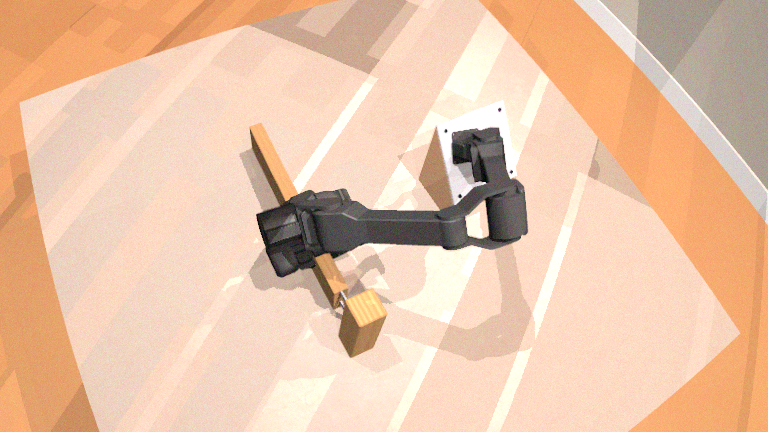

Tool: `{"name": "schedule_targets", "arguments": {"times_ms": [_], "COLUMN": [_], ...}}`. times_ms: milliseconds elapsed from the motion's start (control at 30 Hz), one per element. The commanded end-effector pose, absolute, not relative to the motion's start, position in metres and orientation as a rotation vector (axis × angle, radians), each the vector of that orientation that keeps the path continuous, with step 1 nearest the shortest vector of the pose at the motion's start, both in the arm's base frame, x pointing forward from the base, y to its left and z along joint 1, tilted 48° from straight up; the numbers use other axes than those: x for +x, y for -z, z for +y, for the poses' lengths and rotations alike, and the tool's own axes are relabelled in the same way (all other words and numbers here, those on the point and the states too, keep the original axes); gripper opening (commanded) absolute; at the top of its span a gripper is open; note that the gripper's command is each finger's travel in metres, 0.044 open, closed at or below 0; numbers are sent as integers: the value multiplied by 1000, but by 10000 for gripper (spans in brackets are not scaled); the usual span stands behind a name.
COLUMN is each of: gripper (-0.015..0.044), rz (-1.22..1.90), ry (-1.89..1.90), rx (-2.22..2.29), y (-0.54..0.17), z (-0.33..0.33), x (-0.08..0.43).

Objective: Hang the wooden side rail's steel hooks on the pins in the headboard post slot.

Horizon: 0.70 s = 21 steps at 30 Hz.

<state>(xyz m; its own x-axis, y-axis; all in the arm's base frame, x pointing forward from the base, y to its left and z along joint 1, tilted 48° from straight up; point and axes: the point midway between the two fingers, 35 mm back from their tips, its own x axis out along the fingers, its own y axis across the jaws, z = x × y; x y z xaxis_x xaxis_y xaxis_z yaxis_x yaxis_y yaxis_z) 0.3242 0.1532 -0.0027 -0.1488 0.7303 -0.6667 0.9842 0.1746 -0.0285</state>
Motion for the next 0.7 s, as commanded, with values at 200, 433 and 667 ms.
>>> {"name": "schedule_targets", "arguments": {"times_ms": [200, 433, 667], "gripper": [0, 0, 0], "rz": [1929, 1929, 1929], "ry": [647, 647, 647], "rx": [1623, 1623, 1623], "y": [0, 0, -1], "z": [152, 152, 153], "x": [326, 326, 327]}}
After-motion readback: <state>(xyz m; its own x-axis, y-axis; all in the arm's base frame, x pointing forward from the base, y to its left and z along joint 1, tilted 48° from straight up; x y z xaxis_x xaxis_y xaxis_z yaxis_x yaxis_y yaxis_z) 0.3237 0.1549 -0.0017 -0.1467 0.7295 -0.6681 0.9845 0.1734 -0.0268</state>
